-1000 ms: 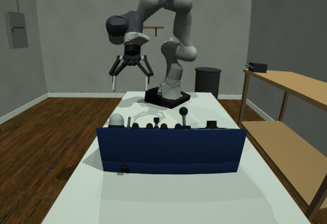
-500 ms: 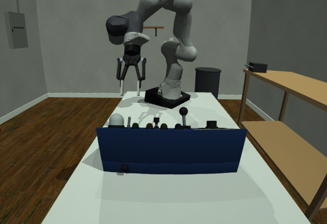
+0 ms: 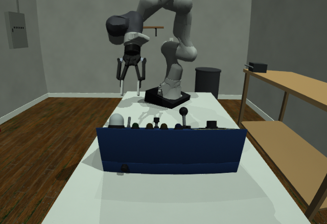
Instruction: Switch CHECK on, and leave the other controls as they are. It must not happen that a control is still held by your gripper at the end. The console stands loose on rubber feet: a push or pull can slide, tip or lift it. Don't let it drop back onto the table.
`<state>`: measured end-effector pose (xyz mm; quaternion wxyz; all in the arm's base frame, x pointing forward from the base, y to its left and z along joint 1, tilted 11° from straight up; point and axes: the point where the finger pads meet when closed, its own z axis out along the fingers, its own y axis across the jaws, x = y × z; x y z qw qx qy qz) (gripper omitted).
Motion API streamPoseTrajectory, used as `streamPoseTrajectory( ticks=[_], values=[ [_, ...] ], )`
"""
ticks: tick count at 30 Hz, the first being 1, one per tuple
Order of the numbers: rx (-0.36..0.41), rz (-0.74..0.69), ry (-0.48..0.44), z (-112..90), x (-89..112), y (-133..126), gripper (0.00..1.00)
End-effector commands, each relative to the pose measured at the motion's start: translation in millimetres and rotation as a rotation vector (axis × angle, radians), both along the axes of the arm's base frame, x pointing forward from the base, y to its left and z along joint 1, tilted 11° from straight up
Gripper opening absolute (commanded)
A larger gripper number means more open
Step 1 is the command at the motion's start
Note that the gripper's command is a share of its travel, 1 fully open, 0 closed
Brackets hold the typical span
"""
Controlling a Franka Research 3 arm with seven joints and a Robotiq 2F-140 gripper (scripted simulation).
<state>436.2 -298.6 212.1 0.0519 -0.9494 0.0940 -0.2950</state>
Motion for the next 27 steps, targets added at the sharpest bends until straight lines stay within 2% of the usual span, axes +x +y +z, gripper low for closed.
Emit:
streamPoseTrajectory(
  ticks=[1,9,13,16,17,27],
  values=[
    [0.001,-0.006,0.002,-0.7,0.3,-1.0,0.44],
    [0.001,-0.005,0.002,-2.8,-2.9,-0.4,0.44],
    [0.002,-0.004,0.001,-21.7,-32.1,7.0,0.44],
    [0.002,-0.004,0.001,-27.1,-40.5,9.9,0.44],
    [0.002,-0.004,0.001,-27.1,-40.5,9.9,0.00],
    [0.002,-0.004,0.001,-27.1,-40.5,9.9,0.00]
  ],
)
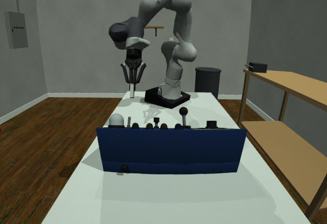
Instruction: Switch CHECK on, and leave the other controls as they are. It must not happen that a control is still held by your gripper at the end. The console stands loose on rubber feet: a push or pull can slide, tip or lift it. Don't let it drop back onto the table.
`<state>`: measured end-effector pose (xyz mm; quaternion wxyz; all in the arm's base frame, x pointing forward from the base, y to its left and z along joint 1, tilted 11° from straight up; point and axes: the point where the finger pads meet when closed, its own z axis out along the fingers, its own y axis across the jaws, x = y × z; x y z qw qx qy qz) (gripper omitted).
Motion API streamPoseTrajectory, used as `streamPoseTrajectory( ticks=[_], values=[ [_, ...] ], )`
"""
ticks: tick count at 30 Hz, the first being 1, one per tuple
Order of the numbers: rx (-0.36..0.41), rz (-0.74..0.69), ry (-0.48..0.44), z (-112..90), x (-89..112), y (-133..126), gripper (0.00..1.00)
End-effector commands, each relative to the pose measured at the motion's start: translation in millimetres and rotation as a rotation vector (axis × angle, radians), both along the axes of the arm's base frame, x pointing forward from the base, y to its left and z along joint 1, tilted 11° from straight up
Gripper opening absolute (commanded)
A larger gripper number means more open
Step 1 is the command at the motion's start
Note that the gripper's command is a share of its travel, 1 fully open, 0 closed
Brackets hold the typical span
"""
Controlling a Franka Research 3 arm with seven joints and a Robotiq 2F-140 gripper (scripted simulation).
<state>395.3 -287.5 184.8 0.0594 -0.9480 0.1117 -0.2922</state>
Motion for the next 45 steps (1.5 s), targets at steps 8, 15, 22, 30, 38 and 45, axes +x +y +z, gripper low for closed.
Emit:
streamPoseTrajectory(
  ticks=[8,15,22,30,38,45],
  values=[
    [-0.023,0.025,-0.004,0.3,0.4,-1.1,0.00],
    [-0.023,0.025,-0.004,0.3,0.4,-1.1,0.00],
    [-0.023,0.025,-0.004,0.3,0.4,-1.1,0.00],
    [-0.023,0.025,-0.004,-0.2,0.7,-1.1,0.00],
    [-0.023,0.025,-0.004,-6.2,4.9,-0.8,0.00],
    [-0.023,0.025,-0.004,-16.5,11.9,-0.3,0.00]
  ],
)
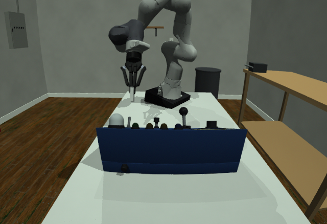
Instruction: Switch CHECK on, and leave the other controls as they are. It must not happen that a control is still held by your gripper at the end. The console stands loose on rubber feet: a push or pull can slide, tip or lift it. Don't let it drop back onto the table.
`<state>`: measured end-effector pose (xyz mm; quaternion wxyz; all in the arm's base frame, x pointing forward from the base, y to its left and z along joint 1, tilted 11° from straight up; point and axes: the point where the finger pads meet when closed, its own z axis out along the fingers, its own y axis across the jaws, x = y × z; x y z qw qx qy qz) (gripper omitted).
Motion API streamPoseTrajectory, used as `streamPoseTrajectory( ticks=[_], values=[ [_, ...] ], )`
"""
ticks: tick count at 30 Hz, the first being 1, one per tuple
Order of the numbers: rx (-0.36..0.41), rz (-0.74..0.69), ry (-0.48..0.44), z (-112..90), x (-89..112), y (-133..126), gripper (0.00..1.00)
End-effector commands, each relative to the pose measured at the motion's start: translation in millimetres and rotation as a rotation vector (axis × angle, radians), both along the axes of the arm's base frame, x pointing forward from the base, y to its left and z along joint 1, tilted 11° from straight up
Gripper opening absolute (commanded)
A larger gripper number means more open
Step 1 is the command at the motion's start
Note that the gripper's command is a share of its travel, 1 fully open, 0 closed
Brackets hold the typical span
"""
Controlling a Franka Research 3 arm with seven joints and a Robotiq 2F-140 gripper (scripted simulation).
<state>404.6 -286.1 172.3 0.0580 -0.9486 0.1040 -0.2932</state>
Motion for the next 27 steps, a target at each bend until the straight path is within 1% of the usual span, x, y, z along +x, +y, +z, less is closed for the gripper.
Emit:
streamPoseTrajectory(
  ticks=[1,16,18,27],
  values=[
    [-0.016,0.011,-0.002,-4.0,2.7,-1.7,0.00],
    [-0.016,0.011,-0.002,-41.6,28.6,0.2,0.00],
    [-0.016,0.011,-0.002,-41.6,28.6,0.2,0.00],
    [-0.016,0.011,-0.002,-61.0,41.9,1.2,0.00]
  ],
)
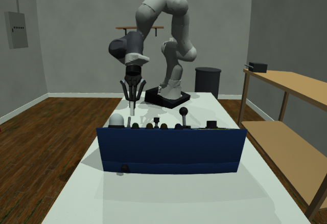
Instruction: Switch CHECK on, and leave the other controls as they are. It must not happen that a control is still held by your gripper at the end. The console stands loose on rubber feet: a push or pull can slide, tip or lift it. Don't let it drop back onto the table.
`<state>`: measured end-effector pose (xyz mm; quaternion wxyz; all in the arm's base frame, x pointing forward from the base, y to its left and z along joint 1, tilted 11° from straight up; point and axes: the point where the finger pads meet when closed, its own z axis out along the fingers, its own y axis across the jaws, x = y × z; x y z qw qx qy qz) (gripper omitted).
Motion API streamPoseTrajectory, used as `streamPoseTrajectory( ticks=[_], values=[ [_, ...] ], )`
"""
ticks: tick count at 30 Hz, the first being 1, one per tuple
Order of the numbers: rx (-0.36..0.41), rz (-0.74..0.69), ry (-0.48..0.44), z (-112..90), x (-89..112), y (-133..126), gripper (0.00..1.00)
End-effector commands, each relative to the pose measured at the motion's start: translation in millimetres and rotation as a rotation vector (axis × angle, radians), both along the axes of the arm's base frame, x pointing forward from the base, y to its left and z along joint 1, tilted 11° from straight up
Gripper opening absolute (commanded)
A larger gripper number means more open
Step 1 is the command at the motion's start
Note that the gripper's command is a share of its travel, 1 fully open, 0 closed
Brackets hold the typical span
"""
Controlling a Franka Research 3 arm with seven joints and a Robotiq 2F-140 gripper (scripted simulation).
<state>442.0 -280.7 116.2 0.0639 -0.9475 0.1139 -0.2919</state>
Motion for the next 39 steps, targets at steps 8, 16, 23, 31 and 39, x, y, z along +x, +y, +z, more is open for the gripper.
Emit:
streamPoseTrajectory(
  ticks=[8,16,23,31,39],
  values=[
    [-0.033,0.027,-0.003,-12.6,9.8,-3.9,0.00],
    [-0.033,0.027,-0.003,-16.2,12.3,-3.7,0.00],
    [-0.033,0.027,-0.003,-16.3,12.3,-3.7,0.00],
    [-0.033,0.027,-0.003,-16.3,12.3,-3.7,0.00],
    [-0.033,0.027,-0.003,-16.3,12.3,-3.7,0.00]
  ],
)
